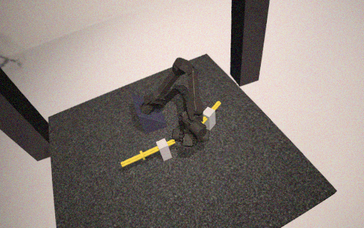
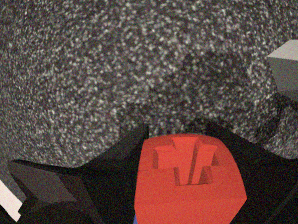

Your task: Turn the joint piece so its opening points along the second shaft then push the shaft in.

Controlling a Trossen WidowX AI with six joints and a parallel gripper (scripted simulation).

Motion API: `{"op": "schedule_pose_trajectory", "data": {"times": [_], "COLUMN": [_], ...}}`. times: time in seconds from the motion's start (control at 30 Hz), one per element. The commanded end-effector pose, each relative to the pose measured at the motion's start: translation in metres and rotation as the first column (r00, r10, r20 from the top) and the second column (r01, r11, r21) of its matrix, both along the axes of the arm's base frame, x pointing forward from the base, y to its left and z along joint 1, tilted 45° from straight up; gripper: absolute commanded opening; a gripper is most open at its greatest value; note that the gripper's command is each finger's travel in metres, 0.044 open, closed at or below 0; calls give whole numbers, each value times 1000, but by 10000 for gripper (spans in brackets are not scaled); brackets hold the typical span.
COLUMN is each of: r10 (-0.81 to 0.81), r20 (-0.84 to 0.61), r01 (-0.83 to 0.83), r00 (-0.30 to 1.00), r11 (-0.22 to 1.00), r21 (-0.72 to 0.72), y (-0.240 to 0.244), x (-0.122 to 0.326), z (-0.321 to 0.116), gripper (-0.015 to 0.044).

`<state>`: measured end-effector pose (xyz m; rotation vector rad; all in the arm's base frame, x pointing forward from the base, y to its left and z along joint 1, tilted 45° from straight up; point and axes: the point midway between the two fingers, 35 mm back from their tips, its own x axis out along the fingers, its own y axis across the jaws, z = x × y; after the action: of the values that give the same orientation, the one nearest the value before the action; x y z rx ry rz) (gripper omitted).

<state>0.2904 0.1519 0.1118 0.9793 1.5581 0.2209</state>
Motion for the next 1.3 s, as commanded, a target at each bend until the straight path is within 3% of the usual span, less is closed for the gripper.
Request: {"op": "schedule_pose_trajectory", "data": {"times": [0.0, 0.27, 0.33, 0.5, 0.7, 1.27], "r10": [-3, -3, 0, 0, 0, -133], "r20": [-2, -2, 0, 0, 0, -147], "r01": [3, 3, 0, 0, 0, 134], "r00": [1000, 1000, 1000, 1000, 1000, 980], "r11": [1000, 1000, 1000, 1000, 1000, 991], "r21": [0, 0, 0, 0, 0, -2], "y": [0, 0, 0, 0, 0, -5], "x": [0, 0, 0, 0, 0, -5], "z": [-1, -1, 0, 0, 0, -6], "gripper": [182, 182, 147, 147, 0, 0]}}
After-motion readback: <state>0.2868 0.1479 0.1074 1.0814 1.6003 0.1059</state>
